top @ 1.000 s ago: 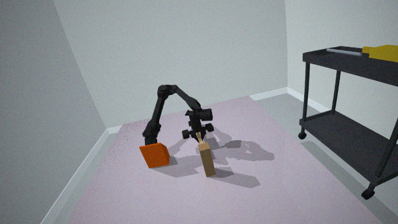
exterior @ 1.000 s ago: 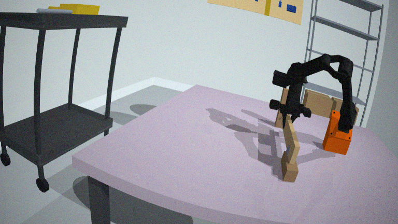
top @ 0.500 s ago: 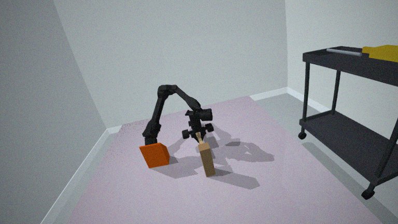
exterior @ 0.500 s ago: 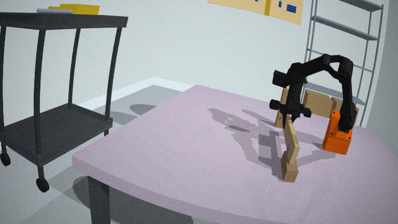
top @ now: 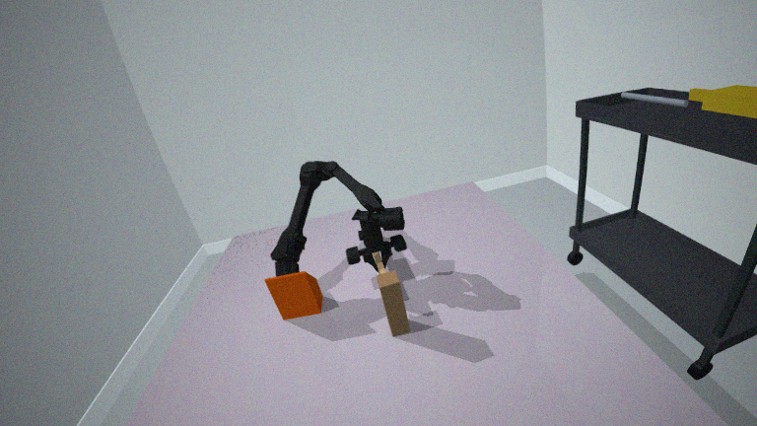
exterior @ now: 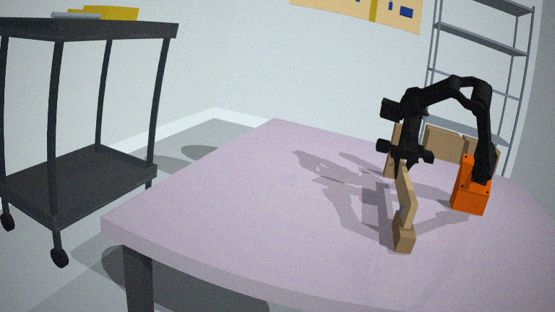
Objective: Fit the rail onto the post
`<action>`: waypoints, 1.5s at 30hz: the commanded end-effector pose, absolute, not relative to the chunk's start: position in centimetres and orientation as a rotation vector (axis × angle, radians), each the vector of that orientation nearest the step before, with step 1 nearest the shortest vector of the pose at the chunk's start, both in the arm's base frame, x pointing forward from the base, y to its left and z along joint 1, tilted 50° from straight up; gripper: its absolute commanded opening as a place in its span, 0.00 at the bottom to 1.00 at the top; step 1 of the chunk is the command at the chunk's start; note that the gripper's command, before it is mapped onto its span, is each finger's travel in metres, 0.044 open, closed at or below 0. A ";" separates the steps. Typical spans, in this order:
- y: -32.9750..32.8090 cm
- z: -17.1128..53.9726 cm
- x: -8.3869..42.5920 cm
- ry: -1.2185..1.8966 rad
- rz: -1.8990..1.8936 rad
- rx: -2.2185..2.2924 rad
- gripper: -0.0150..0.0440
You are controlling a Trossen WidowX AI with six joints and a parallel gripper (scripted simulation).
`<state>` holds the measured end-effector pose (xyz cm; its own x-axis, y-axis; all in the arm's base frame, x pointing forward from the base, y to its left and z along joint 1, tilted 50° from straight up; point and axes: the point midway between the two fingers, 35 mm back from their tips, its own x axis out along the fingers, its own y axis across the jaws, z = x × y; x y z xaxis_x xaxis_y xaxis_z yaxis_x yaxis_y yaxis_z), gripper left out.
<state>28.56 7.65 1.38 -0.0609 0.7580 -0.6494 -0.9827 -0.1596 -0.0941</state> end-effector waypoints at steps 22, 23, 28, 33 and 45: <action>7.0 0.8 28.8 0.440 1.612 -0.678 0.25; 7.0 0.8 28.8 0.440 1.612 -0.678 0.25; 6.8 0.7 28.8 0.440 1.612 -0.678 0.25; 6.7 0.6 28.8 0.440 1.612 -0.678 0.25; 6.6 0.3 28.9 0.440 1.612 -0.678 0.25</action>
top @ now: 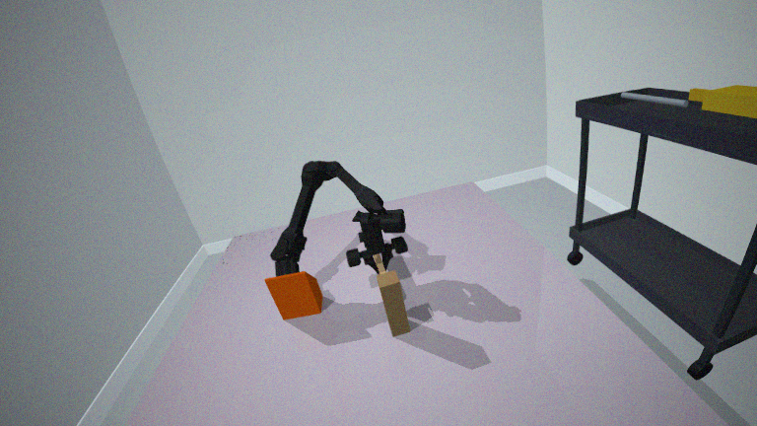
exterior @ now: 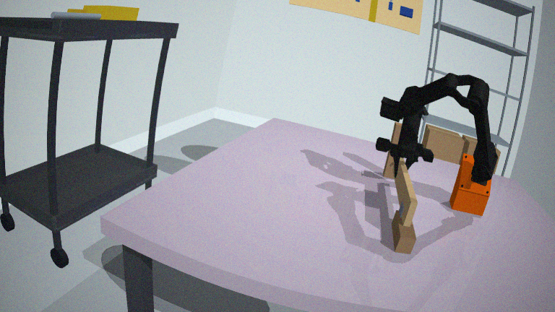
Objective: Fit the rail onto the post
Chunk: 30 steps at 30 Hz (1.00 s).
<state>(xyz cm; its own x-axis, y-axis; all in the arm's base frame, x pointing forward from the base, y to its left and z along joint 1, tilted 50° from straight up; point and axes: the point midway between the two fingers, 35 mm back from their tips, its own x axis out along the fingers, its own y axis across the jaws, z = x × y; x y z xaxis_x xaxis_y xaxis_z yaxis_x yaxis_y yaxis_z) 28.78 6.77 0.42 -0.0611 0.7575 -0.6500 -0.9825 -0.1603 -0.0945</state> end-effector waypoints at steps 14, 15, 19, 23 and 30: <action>6.3 0.0 29.0 0.440 1.612 -0.678 0.25; 6.3 0.0 29.0 0.440 1.612 -0.678 0.25; 6.2 -0.1 29.0 0.440 1.612 -0.678 0.25; 6.1 -0.2 29.0 0.440 1.612 -0.678 0.25; 5.9 -0.3 29.1 0.440 1.612 -0.678 0.25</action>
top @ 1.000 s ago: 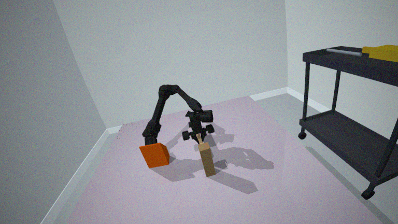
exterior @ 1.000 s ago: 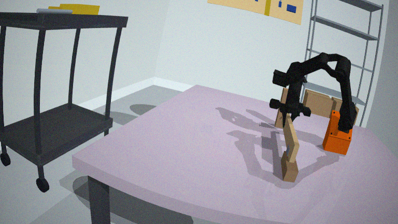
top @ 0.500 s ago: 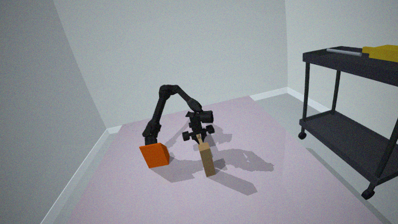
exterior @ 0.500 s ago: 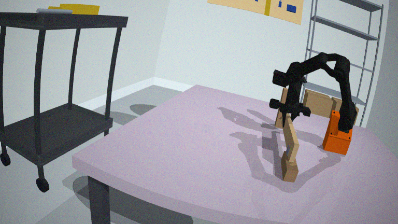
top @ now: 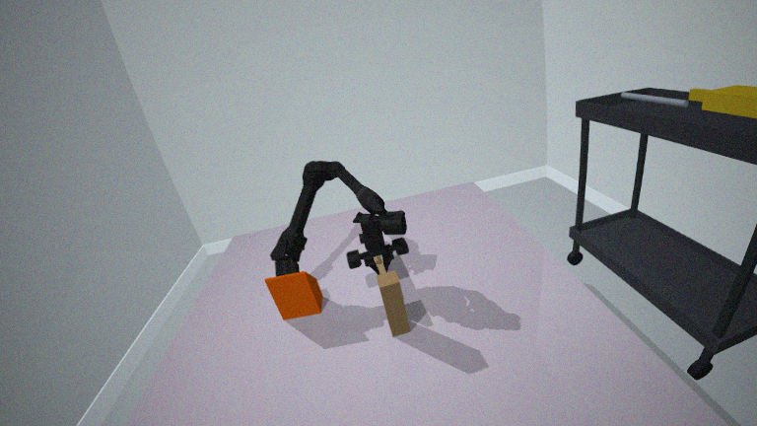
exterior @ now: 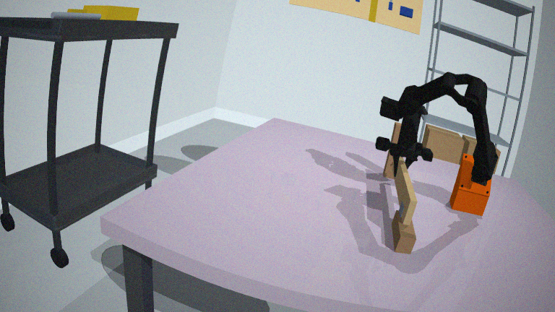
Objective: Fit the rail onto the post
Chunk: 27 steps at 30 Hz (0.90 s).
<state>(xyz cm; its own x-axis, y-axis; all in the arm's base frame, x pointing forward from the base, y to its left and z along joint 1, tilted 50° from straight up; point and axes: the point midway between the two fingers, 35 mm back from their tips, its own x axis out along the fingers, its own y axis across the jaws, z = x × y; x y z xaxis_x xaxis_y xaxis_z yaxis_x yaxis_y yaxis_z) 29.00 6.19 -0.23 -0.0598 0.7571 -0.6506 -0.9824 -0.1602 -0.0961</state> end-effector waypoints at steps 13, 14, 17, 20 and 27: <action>5.8 -0.7 29.1 0.440 1.611 -0.679 0.25; 5.8 -0.7 29.1 0.440 1.611 -0.679 0.25; 5.7 -0.8 29.1 0.440 1.611 -0.679 0.25; 5.6 -0.8 29.2 0.440 1.611 -0.679 0.25; 5.5 -0.9 29.2 0.440 1.611 -0.679 0.25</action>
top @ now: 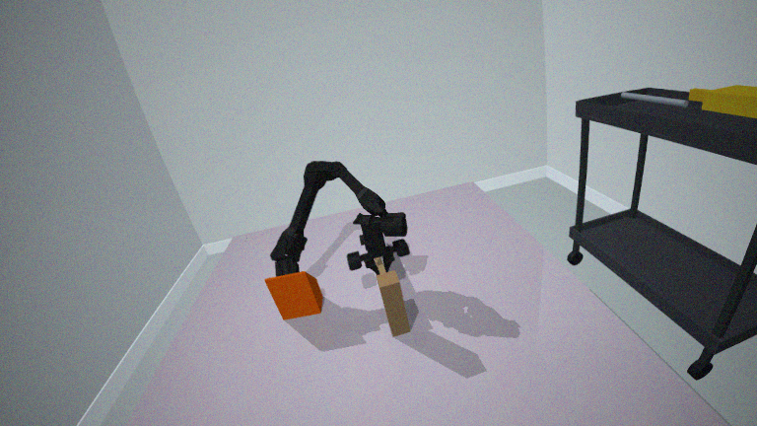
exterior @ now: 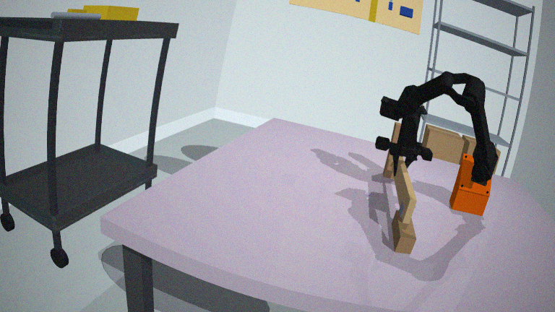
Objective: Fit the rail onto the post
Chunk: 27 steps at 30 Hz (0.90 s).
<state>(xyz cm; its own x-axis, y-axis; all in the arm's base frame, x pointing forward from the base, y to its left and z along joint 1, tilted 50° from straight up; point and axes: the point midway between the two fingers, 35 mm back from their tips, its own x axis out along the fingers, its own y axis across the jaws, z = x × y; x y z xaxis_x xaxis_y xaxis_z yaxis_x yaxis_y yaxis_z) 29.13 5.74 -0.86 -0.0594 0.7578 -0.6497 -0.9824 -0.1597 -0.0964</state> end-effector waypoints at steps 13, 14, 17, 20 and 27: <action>5.2 -1.2 29.3 0.441 1.611 -0.679 0.25; 5.2 -1.3 29.3 0.441 1.611 -0.679 0.25; 5.1 -1.4 29.3 0.441 1.611 -0.679 0.25; 5.1 -1.4 29.3 0.441 1.611 -0.679 0.25; 5.0 -1.6 29.3 0.441 1.611 -0.679 0.25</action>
